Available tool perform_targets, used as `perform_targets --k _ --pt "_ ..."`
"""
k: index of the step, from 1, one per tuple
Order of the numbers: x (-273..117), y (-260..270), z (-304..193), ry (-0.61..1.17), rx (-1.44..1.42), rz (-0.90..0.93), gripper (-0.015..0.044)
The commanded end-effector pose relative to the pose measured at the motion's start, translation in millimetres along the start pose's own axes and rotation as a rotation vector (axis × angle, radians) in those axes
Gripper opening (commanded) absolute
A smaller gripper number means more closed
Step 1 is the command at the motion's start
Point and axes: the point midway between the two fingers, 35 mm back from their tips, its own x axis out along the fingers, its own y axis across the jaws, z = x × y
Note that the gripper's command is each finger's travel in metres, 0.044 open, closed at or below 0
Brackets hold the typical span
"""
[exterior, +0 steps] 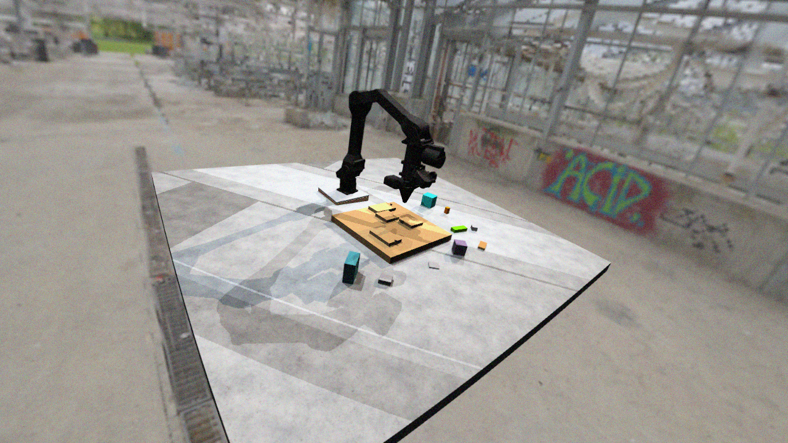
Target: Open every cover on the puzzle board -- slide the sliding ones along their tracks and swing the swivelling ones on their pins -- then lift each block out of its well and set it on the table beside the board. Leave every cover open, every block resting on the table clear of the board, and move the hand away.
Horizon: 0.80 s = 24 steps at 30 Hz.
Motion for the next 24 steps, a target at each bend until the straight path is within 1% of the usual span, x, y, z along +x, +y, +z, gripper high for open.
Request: perform_targets --k 1,24 --pt "0 -1 0 0.000 -0.005 -0.004 0.0000" --pt "17 -1 1 0.000 -0.005 -0.004 0.0000"
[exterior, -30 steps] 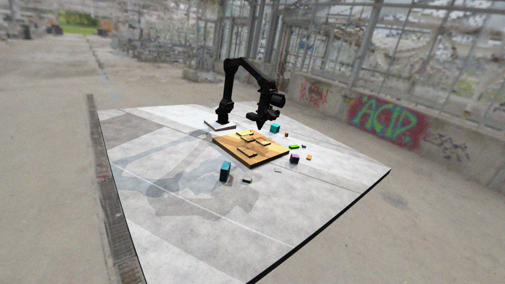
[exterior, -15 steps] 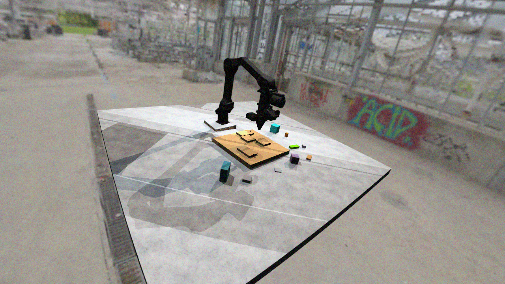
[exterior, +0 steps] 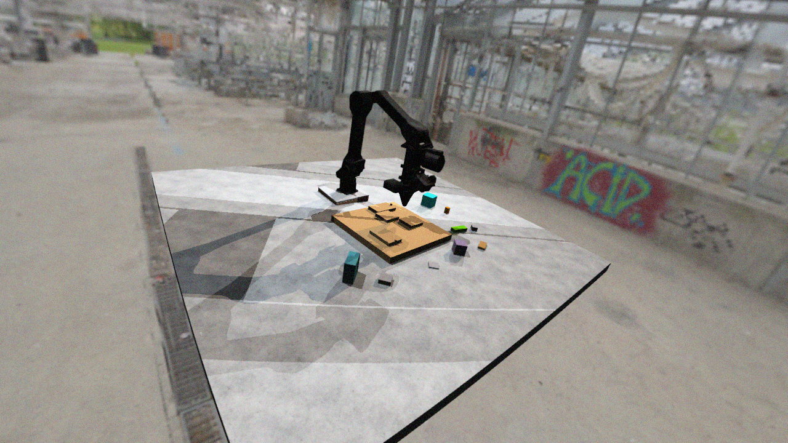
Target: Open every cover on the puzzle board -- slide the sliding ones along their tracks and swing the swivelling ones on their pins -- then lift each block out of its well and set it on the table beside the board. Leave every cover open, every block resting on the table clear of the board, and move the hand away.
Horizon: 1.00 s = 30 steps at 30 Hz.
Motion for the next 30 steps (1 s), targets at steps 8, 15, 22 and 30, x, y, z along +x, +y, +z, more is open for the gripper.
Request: perform_targets --k 8,15,22,30 --pt "12 -1 0 0.004 -0.005 -0.005 0.0000" --pt "19 -1 -1 0.004 -0.005 -0.005 0.0000" --pt "26 -1 -1 0.004 -0.005 -0.005 0.0000" --pt "34 -1 -1 0.005 -0.005 -0.005 0.0000"
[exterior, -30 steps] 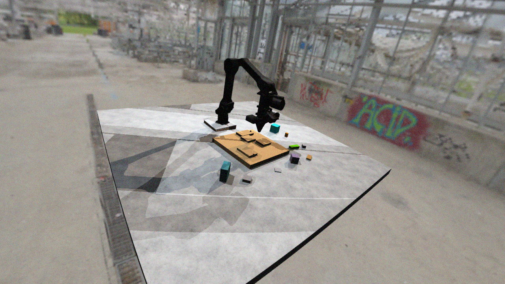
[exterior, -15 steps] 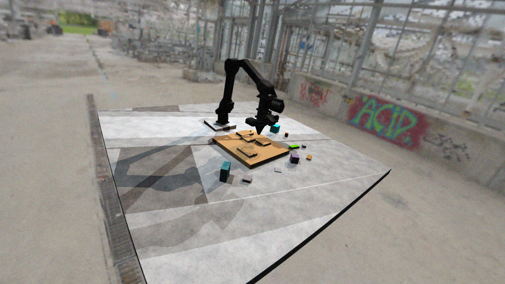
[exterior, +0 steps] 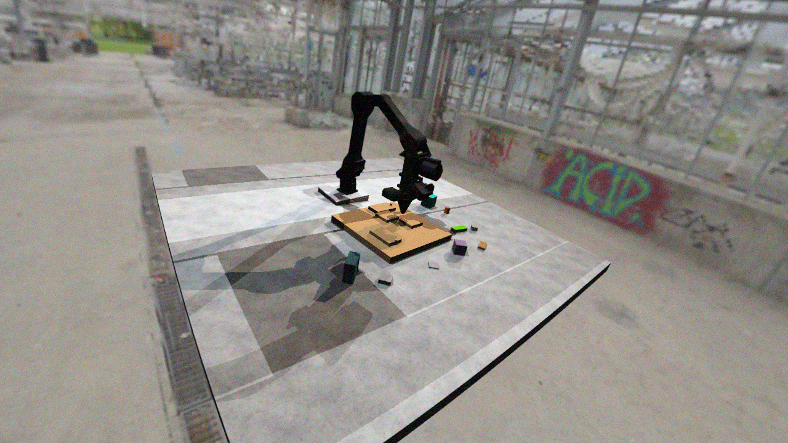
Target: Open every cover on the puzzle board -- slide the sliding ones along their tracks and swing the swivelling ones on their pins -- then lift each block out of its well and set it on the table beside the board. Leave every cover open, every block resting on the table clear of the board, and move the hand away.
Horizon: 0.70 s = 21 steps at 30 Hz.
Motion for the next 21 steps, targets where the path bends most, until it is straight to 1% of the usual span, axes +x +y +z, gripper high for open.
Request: perform_targets --k 1,11,21 --pt "5.1 -0.8 -1.2 0.005 -0.005 -0.005 0.0000" --pt "14.8 -1.2 -2.2 0.005 -0.005 -0.005 0.0000" --pt "13.9 -0.9 5.2 0.004 -0.005 -0.005 0.0000"
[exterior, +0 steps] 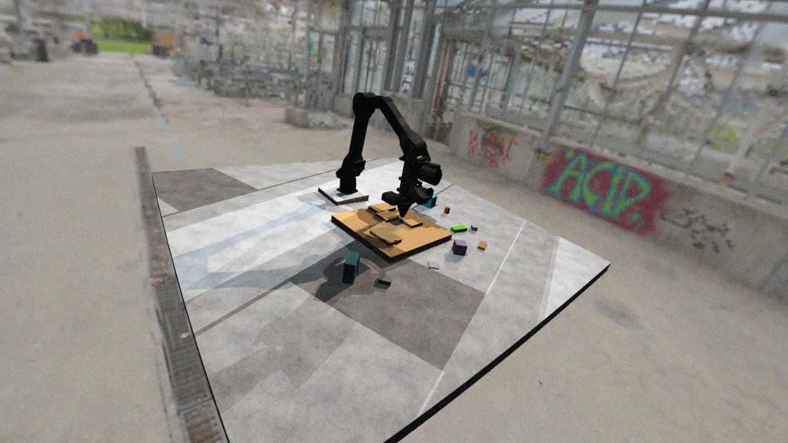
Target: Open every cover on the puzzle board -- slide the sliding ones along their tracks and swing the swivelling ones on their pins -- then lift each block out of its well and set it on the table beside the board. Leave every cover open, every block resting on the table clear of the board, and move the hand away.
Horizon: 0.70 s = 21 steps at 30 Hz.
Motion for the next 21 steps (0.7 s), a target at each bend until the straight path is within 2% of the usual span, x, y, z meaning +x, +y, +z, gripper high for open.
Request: perform_targets --k 1,21 --pt "0 0 5 -0.001 -0.004 -0.004 0.0000" --pt "-2 0 25 -0.002 -0.004 -0.004 0.0000"
